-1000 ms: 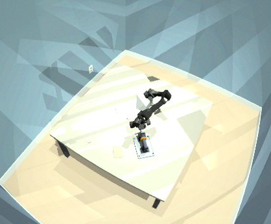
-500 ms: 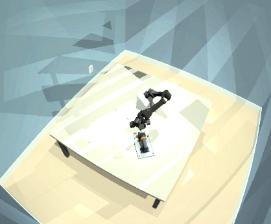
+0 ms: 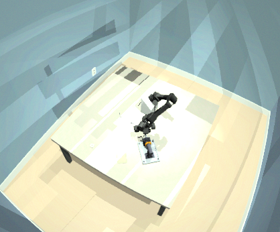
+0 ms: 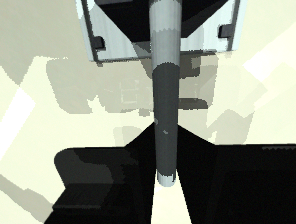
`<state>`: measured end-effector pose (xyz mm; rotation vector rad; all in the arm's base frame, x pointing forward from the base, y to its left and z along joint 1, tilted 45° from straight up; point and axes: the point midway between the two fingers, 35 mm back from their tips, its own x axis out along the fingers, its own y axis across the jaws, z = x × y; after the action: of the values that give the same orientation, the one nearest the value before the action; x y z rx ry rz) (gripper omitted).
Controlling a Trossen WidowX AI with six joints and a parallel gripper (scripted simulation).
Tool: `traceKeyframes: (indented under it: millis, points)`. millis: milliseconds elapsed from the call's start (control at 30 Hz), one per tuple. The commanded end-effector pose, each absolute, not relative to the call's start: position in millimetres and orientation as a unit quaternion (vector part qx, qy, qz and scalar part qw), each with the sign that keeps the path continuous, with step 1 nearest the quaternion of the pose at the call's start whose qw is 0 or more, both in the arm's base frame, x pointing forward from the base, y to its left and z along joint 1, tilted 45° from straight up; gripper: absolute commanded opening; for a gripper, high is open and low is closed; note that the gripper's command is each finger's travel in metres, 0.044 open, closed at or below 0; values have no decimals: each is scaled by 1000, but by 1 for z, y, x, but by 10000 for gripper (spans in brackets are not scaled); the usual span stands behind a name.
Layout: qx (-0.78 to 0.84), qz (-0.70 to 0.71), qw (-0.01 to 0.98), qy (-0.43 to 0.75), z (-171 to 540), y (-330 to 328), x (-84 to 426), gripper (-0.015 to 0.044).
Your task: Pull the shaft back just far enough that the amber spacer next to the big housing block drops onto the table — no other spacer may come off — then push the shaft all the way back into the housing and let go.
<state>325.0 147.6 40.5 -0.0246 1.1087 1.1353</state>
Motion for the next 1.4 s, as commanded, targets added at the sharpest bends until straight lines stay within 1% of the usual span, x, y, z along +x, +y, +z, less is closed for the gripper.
traceKeyframes:
  millis: [0,1367]
  points:
    - [-12,510,701,498,40,147,323,0]
    - [-12,510,701,499,37,144,320,0]
